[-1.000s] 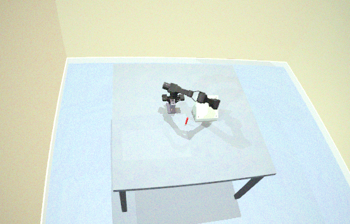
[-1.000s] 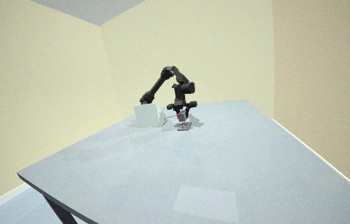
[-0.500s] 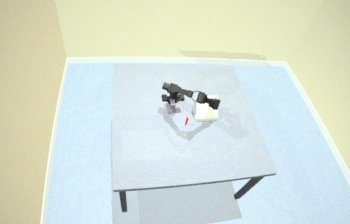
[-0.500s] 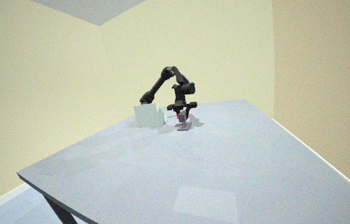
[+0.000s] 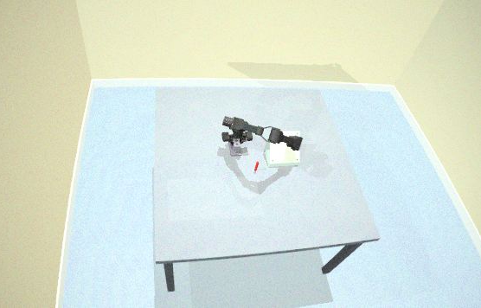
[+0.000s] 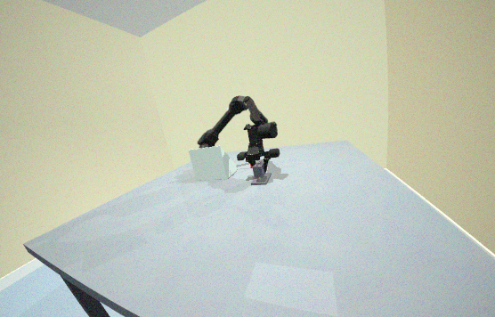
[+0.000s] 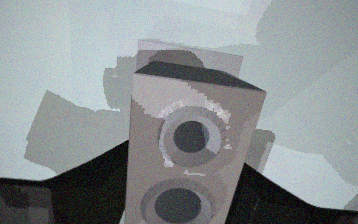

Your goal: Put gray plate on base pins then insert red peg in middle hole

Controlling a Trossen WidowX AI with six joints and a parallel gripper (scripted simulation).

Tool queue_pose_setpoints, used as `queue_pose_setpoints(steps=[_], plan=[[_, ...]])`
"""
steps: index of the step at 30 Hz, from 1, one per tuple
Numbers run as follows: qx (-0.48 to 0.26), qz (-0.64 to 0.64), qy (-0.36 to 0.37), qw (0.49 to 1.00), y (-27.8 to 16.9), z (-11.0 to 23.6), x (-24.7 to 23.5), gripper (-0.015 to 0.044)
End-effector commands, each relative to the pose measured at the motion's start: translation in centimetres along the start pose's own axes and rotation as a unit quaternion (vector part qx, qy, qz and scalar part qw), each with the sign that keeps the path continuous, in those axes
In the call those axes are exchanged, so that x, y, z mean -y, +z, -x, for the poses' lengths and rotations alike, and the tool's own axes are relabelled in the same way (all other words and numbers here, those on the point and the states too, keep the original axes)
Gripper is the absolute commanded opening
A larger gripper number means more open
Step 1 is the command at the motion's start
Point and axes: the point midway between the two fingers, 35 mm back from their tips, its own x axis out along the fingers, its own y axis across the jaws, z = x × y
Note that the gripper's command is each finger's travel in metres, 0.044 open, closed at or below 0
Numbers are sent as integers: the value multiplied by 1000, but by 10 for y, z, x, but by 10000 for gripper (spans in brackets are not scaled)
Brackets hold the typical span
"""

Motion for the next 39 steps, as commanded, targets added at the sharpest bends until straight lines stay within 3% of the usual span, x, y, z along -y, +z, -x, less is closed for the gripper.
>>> queue_pose_setpoints(steps=[1, 14, 31, 35, 39], plan=[[-4, -4, -1, 1000, -1, -7, 2, 0], [-2, -1, -1, 1000, -1, -12, 1, 0], [-2, -1, -1, 1000, -1, -12, 1, 440], [-1, -1, -1, 1000, -1, -9, 0, 440], [2, -3, -1, 1000, 3, 46, -5, 440]])
